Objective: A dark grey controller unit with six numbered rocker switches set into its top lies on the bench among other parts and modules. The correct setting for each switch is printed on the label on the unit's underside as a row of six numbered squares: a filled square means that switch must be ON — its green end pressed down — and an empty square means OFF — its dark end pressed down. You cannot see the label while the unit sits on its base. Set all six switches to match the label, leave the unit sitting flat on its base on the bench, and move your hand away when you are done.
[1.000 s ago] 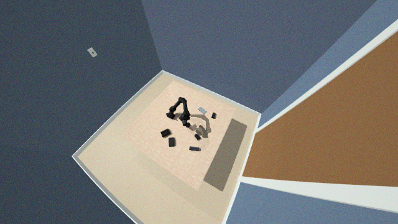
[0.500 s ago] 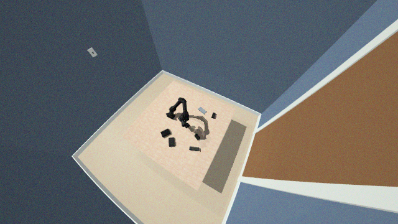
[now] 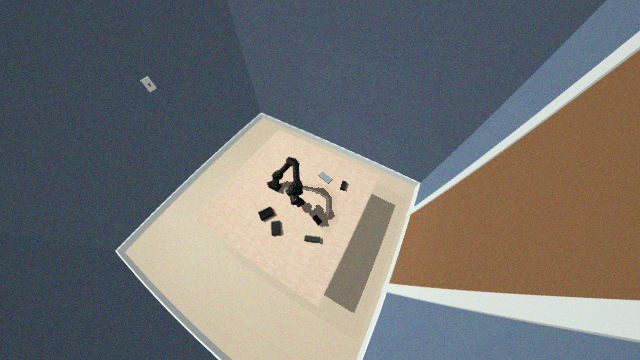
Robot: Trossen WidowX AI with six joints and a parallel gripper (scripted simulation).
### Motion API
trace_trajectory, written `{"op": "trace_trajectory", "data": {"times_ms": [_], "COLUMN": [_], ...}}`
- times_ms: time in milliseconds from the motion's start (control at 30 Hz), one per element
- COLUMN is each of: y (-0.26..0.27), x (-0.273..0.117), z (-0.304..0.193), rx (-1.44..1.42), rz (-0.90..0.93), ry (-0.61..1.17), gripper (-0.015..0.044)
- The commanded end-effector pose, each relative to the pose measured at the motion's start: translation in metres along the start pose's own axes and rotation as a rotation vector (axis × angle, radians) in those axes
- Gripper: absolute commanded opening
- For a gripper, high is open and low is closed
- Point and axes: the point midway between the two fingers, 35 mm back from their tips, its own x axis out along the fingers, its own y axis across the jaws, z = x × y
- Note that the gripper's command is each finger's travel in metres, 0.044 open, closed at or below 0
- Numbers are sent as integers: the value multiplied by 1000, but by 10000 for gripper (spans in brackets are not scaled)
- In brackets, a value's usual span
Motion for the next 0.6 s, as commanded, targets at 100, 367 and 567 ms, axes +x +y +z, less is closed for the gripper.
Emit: {"op": "trace_trajectory", "data": {"times_ms": [100,367,567], "y": [2,2,2], "x": [5,7,8], "z": [-6,-13,-17], "rx": [-1,-1,-1], "rz": [12,12,12], "ry": [1,1,1], "gripper": [338,338,338]}}
